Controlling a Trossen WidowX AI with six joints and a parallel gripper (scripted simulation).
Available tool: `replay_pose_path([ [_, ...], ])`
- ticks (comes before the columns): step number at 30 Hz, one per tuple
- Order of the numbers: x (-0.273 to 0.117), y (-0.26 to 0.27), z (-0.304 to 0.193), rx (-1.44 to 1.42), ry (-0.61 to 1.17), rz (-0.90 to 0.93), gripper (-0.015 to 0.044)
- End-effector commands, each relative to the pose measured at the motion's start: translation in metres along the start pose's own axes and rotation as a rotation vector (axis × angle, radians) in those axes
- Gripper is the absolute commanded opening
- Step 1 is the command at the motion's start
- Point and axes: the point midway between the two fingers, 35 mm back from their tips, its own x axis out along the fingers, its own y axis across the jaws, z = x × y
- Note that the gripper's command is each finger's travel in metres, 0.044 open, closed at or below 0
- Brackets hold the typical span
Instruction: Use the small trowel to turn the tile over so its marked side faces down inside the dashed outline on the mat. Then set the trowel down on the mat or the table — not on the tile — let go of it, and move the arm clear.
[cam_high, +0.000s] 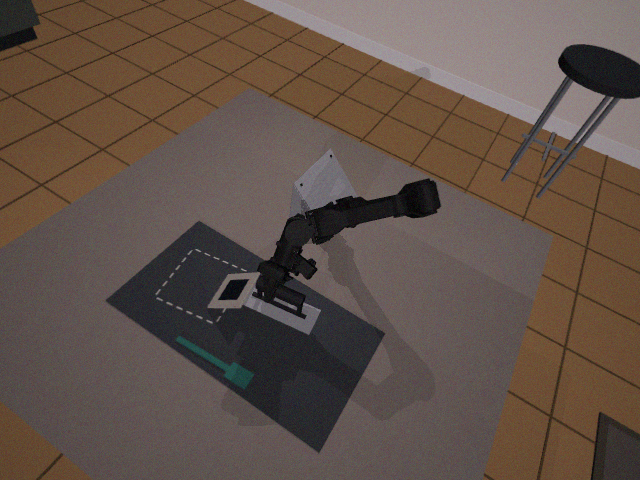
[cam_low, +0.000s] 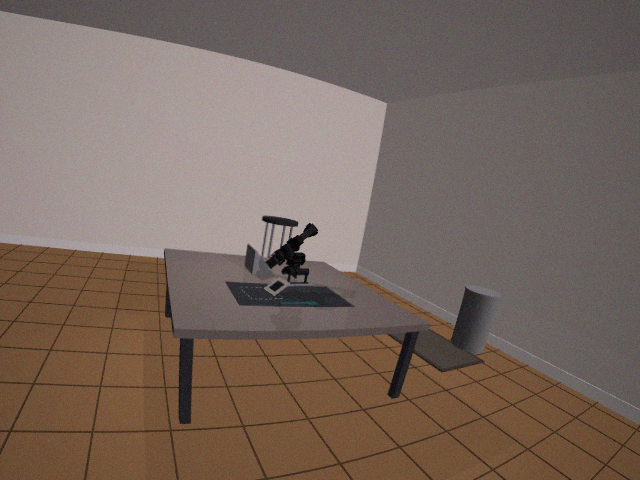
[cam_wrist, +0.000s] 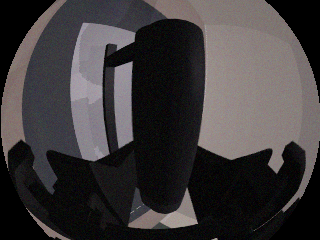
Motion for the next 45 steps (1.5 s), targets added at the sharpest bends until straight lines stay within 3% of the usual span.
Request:
replay_pose_path([
  [1, -0.008, -0.013, -0.013, -0.011, 0.006, -0.016, 0.0000],
  [23, -0.011, -0.016, -0.076, -0.014, 0.008, -0.017, 0.0000],
  [30, -0.012, -0.018, -0.074, -0.014, 0.008, -0.016, 0.0000],
  [45, -0.030, -0.037, -0.016, -0.012, 0.007, -0.016, 0.0000],
])
